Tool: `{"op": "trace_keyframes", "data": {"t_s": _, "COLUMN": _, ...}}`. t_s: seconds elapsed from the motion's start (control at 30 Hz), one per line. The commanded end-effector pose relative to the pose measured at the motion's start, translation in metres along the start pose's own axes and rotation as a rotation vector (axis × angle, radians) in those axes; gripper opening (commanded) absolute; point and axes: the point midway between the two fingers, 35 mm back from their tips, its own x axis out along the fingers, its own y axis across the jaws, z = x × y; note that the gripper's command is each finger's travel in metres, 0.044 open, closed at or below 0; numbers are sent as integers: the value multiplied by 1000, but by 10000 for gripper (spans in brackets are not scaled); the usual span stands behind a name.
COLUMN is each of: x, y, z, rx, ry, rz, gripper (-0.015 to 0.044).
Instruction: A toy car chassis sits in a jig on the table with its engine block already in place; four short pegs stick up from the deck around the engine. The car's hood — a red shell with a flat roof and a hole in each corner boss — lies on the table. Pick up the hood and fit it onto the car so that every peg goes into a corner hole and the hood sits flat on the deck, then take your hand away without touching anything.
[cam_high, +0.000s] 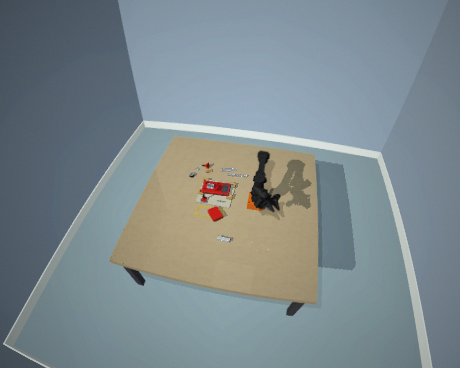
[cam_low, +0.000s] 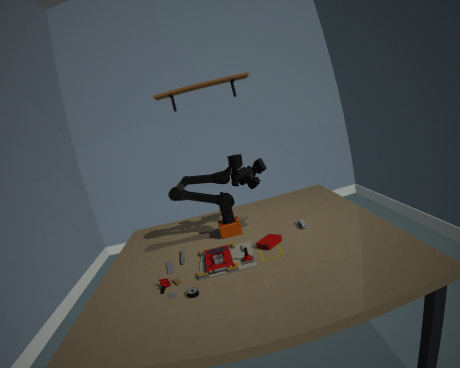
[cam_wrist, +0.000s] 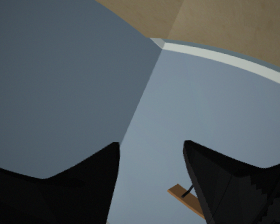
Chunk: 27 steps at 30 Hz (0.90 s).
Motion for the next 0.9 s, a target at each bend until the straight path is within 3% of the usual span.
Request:
{"op": "trace_keyframes", "data": {"t_s": 0.0, "x": 0, "y": 1, "z": 1, "rx": -1, "ry": -6, "rz": 4, "gripper": 246}}
{"op": "trace_keyframes", "data": {"t_s": 0.27, "x": -8, "y": 58, "z": 42, "rx": -21, "ry": -302, "rz": 153, "gripper": 440}}
{"op": "trace_keyframes", "data": {"t_s": 0.57, "x": -44, "y": 115, "z": 101, "rx": -12, "ry": -683, "rz": 234, "gripper": 440}}
{"op": "trace_keyframes", "data": {"t_s": 0.87, "x": -106, "y": 149, "z": 159, "rx": 53, "ry": -1040, "rz": 190, "gripper": 440}}
